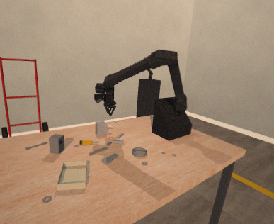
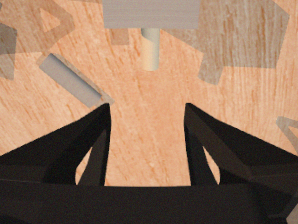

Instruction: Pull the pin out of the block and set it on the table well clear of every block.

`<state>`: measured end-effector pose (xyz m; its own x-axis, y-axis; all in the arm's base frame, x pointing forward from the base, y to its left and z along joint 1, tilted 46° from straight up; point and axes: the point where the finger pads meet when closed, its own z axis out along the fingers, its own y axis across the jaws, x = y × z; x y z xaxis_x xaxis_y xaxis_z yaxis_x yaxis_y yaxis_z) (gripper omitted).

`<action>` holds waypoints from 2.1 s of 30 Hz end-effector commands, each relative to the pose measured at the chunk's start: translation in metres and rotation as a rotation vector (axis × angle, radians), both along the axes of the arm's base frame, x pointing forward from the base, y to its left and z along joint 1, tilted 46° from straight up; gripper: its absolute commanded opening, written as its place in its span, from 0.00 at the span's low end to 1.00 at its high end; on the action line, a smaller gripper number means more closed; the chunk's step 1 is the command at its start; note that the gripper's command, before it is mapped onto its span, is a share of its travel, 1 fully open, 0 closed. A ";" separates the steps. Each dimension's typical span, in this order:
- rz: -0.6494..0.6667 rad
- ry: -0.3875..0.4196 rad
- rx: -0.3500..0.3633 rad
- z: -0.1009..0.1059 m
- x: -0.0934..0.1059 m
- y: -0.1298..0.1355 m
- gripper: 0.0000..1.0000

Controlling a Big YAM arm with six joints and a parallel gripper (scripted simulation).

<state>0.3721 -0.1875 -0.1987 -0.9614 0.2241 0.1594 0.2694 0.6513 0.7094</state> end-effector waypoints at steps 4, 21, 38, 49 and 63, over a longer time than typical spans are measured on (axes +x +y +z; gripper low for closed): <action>-0.029 -0.055 -0.039 0.009 0.016 -0.028 0.44; -0.031 -0.057 -0.038 -0.005 0.019 -0.013 0.44; -0.018 -0.017 -0.018 -0.023 0.012 0.013 0.44; -0.002 -0.004 -0.008 -0.028 0.009 0.027 0.44; 0.000 0.004 -0.002 -0.031 0.007 0.031 0.44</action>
<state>0.3779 -0.1658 -0.2233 -0.9610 0.2322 0.1503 0.2688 0.6551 0.7061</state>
